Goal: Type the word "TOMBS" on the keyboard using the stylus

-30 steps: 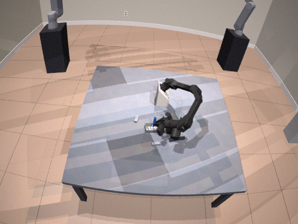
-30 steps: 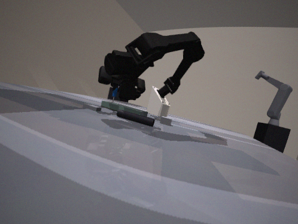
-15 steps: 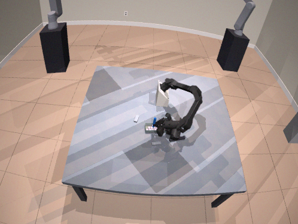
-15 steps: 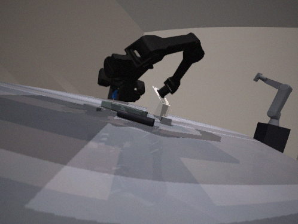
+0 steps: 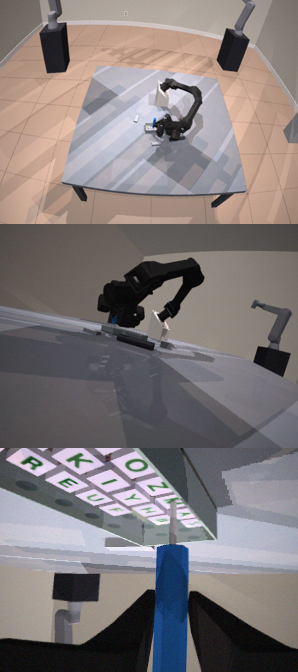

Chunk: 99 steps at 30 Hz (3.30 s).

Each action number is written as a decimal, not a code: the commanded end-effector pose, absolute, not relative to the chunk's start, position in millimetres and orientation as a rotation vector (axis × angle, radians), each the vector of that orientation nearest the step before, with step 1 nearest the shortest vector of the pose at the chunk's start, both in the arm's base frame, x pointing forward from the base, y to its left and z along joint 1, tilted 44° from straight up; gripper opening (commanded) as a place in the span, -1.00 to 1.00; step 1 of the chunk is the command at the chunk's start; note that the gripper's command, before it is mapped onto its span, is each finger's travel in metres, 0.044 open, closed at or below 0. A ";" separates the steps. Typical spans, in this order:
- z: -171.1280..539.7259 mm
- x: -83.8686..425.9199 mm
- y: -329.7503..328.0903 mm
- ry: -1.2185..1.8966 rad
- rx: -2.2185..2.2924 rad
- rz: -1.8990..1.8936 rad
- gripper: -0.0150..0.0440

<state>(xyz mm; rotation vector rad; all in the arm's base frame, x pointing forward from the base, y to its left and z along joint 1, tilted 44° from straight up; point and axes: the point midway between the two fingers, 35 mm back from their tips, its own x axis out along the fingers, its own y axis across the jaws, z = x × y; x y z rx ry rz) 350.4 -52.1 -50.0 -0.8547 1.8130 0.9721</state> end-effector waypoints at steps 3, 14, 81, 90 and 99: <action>-52.1 351.1 -50.0 1.811 -0.850 0.969 -0.22; -51.7 351.0 -50.4 1.811 -0.850 0.969 -0.22; -65.7 328.7 -72.9 1.813 -0.851 0.969 -0.22; -67.9 329.1 -70.8 1.813 -0.851 0.969 -0.22; -70.7 329.7 -68.0 1.813 -0.850 0.969 -0.22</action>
